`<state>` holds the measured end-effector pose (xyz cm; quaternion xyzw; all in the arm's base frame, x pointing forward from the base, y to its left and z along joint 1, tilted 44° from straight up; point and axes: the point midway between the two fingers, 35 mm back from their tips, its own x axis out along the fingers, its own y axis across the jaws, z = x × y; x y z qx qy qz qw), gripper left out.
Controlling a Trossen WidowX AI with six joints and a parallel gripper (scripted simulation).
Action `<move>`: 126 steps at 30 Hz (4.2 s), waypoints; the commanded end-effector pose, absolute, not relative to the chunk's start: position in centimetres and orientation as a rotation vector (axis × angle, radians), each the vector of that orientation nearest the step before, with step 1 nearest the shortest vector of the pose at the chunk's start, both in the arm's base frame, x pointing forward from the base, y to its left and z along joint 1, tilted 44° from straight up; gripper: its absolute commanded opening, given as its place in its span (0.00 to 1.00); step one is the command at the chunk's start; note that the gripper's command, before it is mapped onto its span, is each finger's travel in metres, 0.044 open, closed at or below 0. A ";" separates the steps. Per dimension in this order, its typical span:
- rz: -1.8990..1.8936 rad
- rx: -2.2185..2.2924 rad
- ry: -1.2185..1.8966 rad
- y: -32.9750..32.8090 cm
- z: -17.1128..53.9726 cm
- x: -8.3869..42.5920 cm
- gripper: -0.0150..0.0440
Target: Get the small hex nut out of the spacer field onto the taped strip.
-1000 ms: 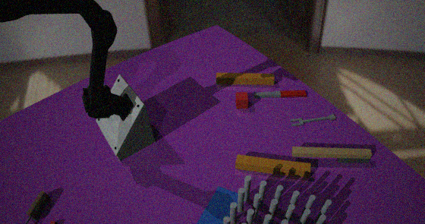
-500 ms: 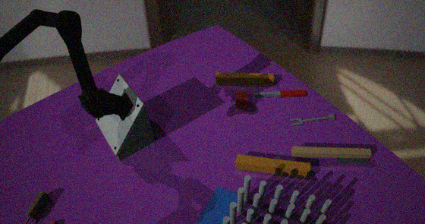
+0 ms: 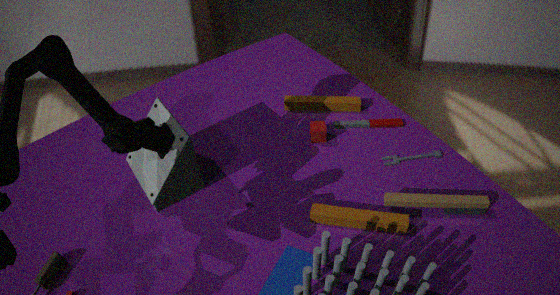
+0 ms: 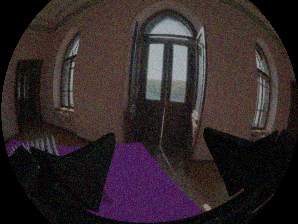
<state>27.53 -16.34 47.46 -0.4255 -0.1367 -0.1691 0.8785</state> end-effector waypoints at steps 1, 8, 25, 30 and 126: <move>-0.293 -0.739 -0.222 -16.1 42.6 31.6 1.00; -0.182 -0.521 -0.048 -12.9 32.1 37.9 1.00; 0.035 -0.355 0.484 2.1 6.8 37.8 1.00; 0.041 -0.360 0.504 2.6 6.0 37.4 1.00; -0.648 2.427 -1.485 -28.6 26.9 10.0 1.00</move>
